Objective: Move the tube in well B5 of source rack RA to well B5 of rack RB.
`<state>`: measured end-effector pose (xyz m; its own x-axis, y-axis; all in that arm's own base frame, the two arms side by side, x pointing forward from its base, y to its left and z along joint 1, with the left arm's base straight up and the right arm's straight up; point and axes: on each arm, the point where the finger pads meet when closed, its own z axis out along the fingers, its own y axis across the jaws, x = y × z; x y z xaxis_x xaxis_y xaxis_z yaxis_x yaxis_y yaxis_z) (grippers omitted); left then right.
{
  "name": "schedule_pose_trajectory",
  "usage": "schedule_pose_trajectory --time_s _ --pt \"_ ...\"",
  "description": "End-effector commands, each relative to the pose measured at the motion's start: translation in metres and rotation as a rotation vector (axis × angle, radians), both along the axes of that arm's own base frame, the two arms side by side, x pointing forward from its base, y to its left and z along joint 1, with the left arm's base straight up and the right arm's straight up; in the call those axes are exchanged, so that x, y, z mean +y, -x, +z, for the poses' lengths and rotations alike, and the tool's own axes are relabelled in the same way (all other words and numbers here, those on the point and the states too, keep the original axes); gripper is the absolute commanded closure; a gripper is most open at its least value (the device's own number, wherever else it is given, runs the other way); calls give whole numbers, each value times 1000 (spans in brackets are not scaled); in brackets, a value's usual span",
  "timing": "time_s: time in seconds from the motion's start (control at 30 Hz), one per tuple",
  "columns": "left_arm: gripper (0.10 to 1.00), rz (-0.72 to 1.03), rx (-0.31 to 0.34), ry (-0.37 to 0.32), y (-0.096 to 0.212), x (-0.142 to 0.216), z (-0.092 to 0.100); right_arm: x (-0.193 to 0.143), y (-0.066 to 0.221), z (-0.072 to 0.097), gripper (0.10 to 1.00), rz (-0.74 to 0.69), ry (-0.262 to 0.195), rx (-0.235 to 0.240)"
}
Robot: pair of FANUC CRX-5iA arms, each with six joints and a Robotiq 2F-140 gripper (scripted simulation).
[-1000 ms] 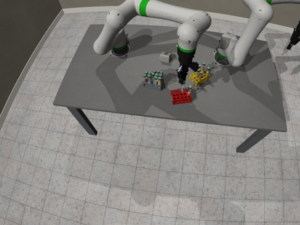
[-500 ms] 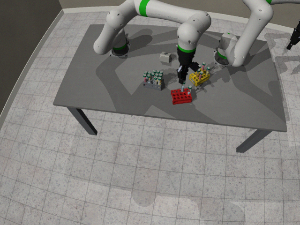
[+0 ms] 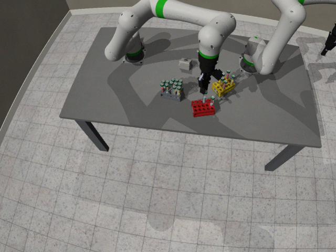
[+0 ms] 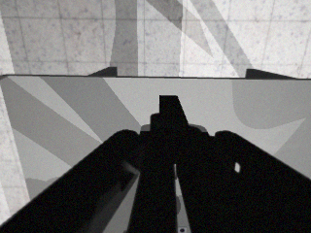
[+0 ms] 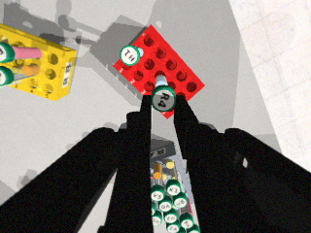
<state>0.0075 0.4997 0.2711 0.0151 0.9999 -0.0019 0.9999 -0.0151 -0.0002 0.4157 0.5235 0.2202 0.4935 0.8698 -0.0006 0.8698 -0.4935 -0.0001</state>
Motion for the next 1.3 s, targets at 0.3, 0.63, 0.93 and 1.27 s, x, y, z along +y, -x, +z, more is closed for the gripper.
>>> schedule_pose_trajectory --time_s 0.3,0.63,0.93,1.27 --pt "999 0 0 -2 0 0 1 0 0 -2 999 0 -2 -2" --pt "999 0 0 -2 0 0 1 0 0 -5 999 0 -2 -2" --pt "999 0 0 -2 0 0 1 0 0 -7 999 0 -2 -2" --pt "999 0 0 -2 0 0 1 0 0 -11 999 0 -2 -2"
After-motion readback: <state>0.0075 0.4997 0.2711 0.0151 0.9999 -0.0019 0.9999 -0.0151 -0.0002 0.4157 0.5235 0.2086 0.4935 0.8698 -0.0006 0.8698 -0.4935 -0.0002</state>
